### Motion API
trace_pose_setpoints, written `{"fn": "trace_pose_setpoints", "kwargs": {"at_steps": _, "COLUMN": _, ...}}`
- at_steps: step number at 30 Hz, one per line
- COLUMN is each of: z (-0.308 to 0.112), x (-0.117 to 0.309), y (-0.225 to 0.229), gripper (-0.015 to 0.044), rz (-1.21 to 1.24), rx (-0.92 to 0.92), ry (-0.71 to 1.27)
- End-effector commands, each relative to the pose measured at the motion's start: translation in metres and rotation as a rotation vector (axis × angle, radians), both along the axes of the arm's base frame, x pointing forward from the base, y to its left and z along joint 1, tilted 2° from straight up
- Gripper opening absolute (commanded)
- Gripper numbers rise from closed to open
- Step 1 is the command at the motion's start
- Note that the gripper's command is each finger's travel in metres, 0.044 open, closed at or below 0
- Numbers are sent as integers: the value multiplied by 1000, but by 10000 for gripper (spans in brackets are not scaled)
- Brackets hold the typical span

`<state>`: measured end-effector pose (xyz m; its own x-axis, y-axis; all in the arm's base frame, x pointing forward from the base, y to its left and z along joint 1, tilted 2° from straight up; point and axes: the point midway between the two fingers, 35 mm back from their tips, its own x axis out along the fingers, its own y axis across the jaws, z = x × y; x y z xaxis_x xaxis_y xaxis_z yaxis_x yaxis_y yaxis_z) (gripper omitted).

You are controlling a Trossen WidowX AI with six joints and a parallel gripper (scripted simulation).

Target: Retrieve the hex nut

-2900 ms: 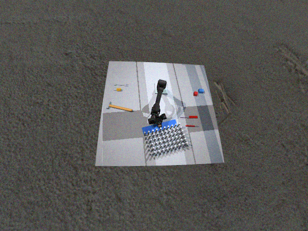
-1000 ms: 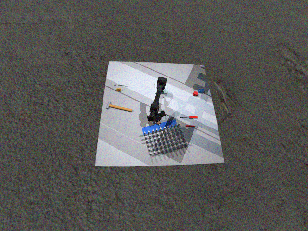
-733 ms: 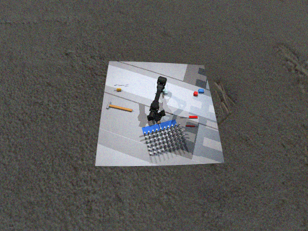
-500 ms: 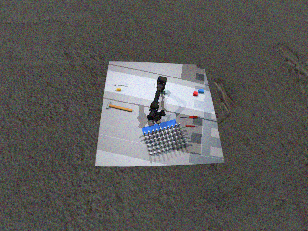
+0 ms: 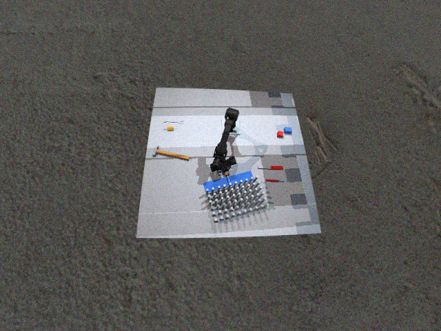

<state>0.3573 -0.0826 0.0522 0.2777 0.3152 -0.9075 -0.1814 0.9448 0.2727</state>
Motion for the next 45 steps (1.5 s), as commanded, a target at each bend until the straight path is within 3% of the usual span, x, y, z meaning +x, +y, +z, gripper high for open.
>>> {"fn": "trace_pose_setpoints", "kwargs": {"at_steps": 1, "z": 0, "x": -5, "y": 0, "gripper": 0, "rz": 4, "rx": 1, "ry": 0}}
{"fn": "trace_pose_setpoints", "kwargs": {"at_steps": 45, "z": -2, "x": -34, "y": -5, "gripper": 0, "rz": 4, "rx": 0, "ry": 3}}
